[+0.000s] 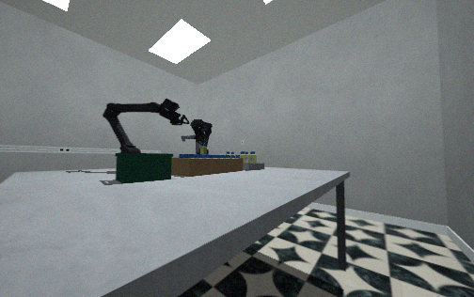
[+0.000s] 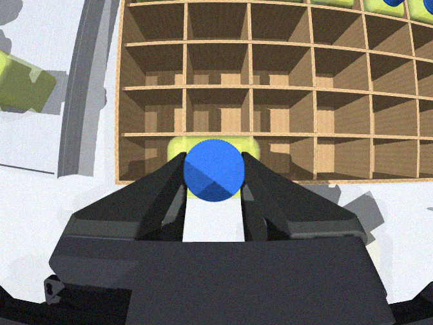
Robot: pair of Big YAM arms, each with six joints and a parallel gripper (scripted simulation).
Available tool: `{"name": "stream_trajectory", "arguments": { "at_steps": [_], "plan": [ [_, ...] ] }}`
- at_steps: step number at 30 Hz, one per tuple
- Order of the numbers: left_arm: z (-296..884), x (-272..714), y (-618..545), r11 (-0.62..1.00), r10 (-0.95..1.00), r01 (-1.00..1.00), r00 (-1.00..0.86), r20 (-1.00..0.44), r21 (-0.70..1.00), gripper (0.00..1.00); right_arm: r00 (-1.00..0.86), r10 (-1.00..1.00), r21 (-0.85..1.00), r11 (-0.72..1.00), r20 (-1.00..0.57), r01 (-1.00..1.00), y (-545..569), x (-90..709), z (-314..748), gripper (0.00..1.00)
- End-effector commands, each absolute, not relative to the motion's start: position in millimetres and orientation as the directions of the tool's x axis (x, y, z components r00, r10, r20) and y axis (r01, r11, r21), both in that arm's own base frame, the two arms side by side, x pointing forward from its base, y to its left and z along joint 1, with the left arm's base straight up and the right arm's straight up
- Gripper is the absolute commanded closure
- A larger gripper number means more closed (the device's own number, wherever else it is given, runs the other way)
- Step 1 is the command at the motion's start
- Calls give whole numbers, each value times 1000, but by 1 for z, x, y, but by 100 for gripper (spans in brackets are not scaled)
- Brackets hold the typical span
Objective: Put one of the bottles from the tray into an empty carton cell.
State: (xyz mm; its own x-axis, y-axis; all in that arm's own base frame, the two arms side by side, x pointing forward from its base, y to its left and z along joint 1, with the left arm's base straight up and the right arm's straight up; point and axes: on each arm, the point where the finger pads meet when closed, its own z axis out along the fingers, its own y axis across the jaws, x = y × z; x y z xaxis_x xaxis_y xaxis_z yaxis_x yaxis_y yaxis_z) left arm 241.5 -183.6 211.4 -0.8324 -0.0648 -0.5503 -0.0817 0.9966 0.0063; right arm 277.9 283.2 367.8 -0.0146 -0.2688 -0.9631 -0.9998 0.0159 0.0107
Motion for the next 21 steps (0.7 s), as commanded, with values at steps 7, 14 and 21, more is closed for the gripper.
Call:
{"name": "stream_trajectory", "arguments": {
  "at_steps": [7, 14, 21],
  "plan": [
    [262, 263, -202, 992, -121, -83, -783, -610, -91, 79, 27, -249, -31, 13, -968, -999, 285, 282, 385, 0],
    [247, 258, -198, 994, -107, -83, -794, -598, -68, 79, 27, -249, -31, 13, -968, -999, 285, 282, 385, 0],
    [227, 254, -194, 994, -110, -90, -798, -592, -63, 79, 27, -249, -31, 13, -968, -999, 285, 282, 385, 0]
  ]
}}
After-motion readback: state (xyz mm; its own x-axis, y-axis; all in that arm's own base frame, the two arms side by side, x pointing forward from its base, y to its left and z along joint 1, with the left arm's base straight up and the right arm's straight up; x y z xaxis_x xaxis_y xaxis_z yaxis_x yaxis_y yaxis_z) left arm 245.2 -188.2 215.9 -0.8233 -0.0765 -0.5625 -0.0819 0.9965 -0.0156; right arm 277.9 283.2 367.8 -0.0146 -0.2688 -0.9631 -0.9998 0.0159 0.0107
